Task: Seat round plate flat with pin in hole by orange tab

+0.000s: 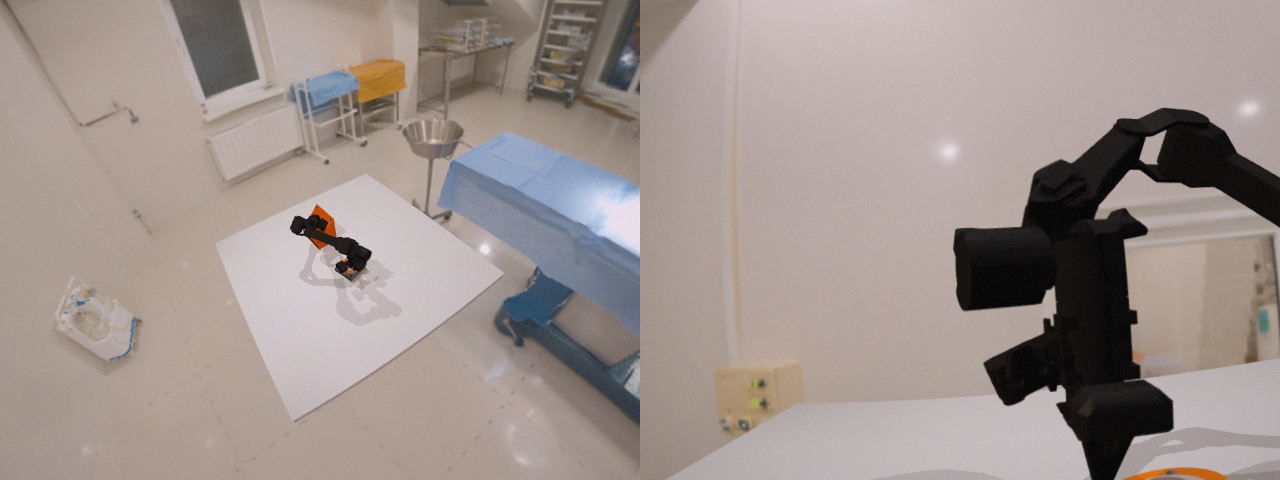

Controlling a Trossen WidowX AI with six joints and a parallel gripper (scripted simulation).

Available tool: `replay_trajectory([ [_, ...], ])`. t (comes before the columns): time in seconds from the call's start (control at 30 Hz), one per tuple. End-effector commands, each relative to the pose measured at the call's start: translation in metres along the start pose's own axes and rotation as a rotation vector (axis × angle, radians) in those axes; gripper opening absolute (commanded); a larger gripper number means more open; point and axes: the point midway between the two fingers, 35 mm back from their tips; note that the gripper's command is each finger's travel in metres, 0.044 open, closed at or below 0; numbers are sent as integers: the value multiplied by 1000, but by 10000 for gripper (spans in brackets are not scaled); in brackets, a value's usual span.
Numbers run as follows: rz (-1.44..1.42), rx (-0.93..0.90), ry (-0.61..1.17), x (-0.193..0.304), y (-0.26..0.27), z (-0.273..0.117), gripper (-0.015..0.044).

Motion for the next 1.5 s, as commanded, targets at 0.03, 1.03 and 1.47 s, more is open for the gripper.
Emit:
replay_trajectory([
  [0.03,0,-7,7,1,8,2,0],
  [1.03,0,-8,8,13,34,0,0],
  [1.47,0,-9,8,23,43,0,0],
])
Point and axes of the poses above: the point midway between the two fingers, 35 mm back from their tips, its own z axis out along the fingers, its own y axis across the jaws, x = y × z, and after that the axes turned 1 degree about z, right-handed
